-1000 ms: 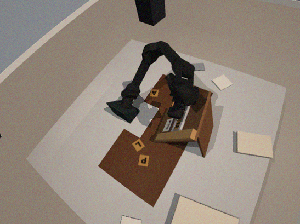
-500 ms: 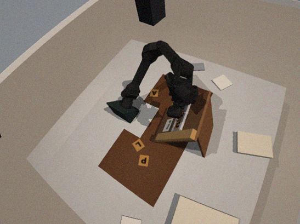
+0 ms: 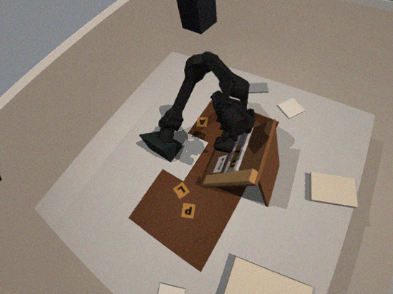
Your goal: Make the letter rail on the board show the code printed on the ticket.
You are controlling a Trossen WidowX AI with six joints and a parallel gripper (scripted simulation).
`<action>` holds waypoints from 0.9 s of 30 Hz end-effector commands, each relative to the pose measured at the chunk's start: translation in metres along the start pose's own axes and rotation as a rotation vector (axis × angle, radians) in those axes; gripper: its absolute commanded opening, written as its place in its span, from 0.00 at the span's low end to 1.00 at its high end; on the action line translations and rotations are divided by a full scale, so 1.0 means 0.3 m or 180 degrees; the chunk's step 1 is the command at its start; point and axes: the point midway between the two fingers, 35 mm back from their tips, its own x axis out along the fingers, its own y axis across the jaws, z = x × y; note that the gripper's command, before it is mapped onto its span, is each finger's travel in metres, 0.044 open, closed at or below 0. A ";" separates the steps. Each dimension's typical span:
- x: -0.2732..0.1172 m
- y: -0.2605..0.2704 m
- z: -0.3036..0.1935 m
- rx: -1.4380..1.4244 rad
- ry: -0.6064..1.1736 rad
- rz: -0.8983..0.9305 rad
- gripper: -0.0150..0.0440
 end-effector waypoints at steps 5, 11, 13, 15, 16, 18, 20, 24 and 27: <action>-0.011 -0.002 -0.009 0.0037 -0.0011 -0.0008 0.30; -0.147 -0.015 -0.067 0.1500 -0.0470 -0.0180 0.57; -0.202 -0.018 -0.099 0.2178 -0.0708 -0.0205 0.65; -0.263 -0.018 -0.135 0.2865 -0.0989 -0.0190 0.74; -0.295 -0.016 -0.154 0.3212 -0.1149 -0.0164 0.79; -0.355 -0.010 -0.195 0.3900 -0.1479 -0.0074 0.88; -0.387 -0.005 -0.220 0.4293 -0.1675 0.0003 0.97; -0.441 0.007 -0.269 0.5018 -0.2052 0.0200 1.00; -0.444 0.008 -0.272 0.5065 -0.2078 0.0216 1.00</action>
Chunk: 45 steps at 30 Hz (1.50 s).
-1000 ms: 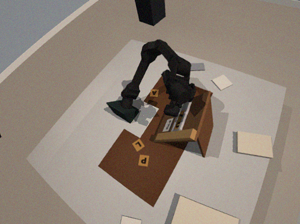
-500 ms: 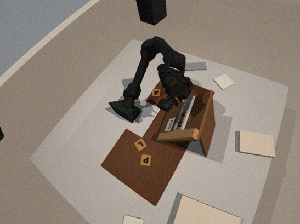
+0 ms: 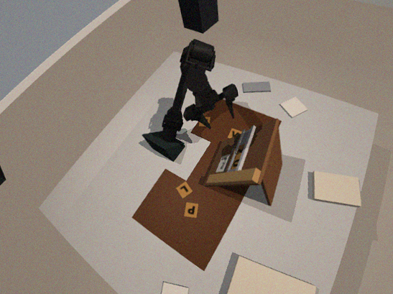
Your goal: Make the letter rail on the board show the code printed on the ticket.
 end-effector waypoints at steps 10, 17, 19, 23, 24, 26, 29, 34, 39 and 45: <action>-0.136 -0.075 -0.022 0.1749 -0.0540 0.0296 1.00; -0.136 -0.075 -0.022 0.1749 -0.0540 0.0296 1.00; -0.136 -0.075 -0.022 0.1749 -0.0540 0.0296 1.00; -0.136 -0.075 -0.022 0.1749 -0.0540 0.0296 1.00; -0.134 -0.076 -0.019 0.1746 -0.0534 0.0288 0.96; -0.117 -0.085 0.001 0.1726 -0.0492 0.0226 0.87; -0.057 -0.114 0.068 0.1652 -0.0349 0.0018 0.83; 0.089 -0.199 0.212 0.1453 -0.0039 -0.0370 0.83; 0.250 -0.311 0.332 0.1238 0.0272 -0.0675 0.83; 0.465 -0.486 0.423 0.0966 0.0679 -0.0997 0.83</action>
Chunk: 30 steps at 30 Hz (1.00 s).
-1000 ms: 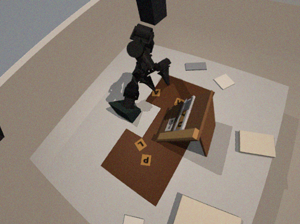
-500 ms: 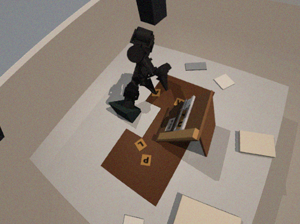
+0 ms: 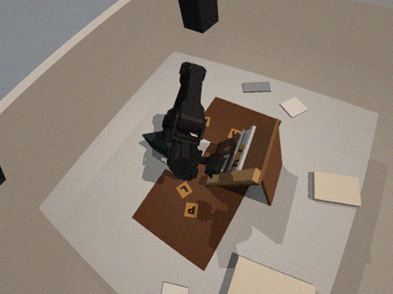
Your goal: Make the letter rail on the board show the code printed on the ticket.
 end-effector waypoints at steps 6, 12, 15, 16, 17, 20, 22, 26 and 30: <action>0.397 -0.172 0.207 -0.0482 0.0525 -0.0628 0.83; 0.513 -0.247 0.244 -0.0611 0.0691 -0.0785 0.83; 0.513 -0.247 0.244 -0.0611 0.0691 -0.0785 0.83; 0.513 -0.247 0.244 -0.0611 0.0691 -0.0785 0.83; 0.513 -0.247 0.244 -0.0611 0.0691 -0.0785 0.83; 0.515 -0.250 0.256 -0.0611 0.0690 -0.0785 0.83; 0.515 -0.250 0.259 -0.0611 0.0690 -0.0785 0.83; 0.547 -0.258 0.253 -0.0611 0.0691 -0.0784 0.83; 0.617 -0.277 0.238 -0.0612 0.0694 -0.0782 0.83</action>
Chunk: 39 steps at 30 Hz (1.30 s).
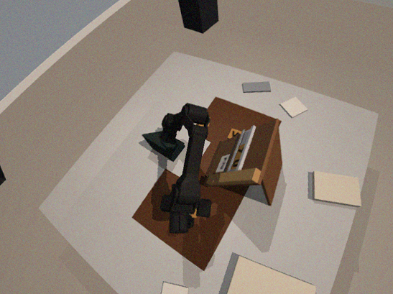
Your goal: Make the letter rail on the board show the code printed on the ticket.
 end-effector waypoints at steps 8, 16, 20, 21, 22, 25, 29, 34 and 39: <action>0.075 -0.004 -0.015 0.0020 0.0061 -0.0013 0.83; 0.075 -0.004 -0.015 0.0020 0.0061 -0.0013 0.83; 0.075 -0.004 -0.015 0.0020 0.0061 -0.0013 0.83; 0.075 -0.004 -0.015 0.0020 0.0061 -0.0013 0.83; 0.075 -0.004 -0.015 0.0020 0.0061 -0.0013 0.83; 0.075 -0.004 -0.015 0.0020 0.0061 -0.0013 0.83; 0.075 -0.004 -0.015 0.0020 0.0061 -0.0013 0.83; 0.075 -0.004 -0.015 0.0020 0.0061 -0.0013 0.83; 0.088 -0.004 -0.015 0.0020 0.0061 -0.0013 0.83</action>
